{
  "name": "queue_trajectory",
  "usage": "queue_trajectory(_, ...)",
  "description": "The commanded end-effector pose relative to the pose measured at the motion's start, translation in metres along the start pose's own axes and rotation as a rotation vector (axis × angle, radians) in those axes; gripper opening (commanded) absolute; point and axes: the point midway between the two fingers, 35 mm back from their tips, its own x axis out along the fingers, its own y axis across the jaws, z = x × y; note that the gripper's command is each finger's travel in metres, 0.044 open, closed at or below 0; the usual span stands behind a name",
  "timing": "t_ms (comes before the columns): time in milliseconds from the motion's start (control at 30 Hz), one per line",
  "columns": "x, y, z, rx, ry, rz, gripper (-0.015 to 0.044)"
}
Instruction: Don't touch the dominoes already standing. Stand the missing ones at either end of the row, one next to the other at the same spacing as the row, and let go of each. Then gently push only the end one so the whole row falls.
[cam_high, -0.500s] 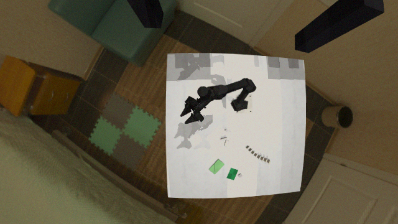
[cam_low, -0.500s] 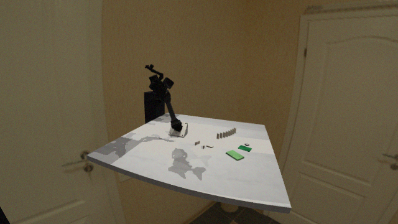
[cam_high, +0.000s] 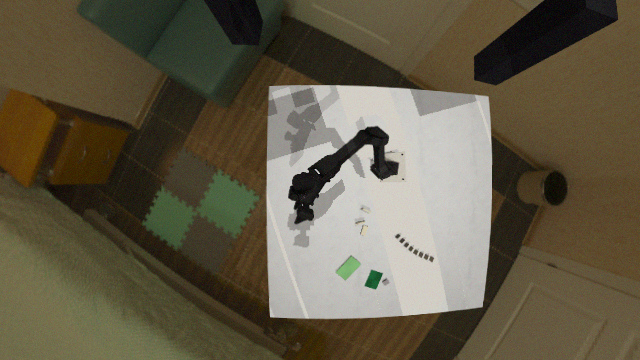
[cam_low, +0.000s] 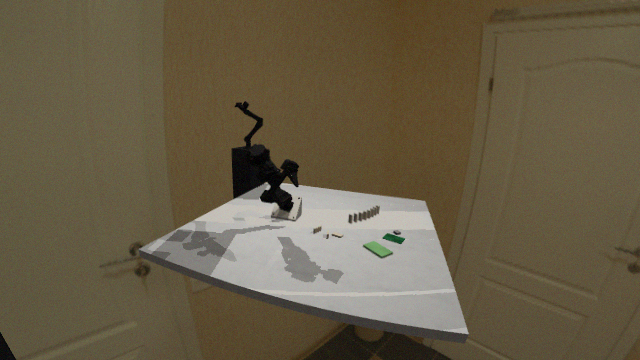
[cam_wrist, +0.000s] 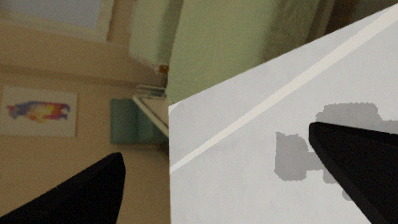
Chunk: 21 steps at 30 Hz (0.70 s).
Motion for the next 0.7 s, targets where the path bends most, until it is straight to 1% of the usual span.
queue_trajectory(0,0.044,-0.013,-0.053,-0.006,0.187,-0.097,0.0440)
queue_trajectory(167,0.078,-0.026,-0.128,-0.107,0.427,-0.224,0.0440)
queue_trajectory(300,0.090,-0.033,-0.197,-0.246,0.635,-0.300,0.0440)
queue_trajectory(500,0.085,-0.040,-0.288,-0.522,0.896,-0.404,0.0440)
queue_trajectory(667,0.062,-0.044,-0.365,-0.933,1.071,-0.499,0.0440)
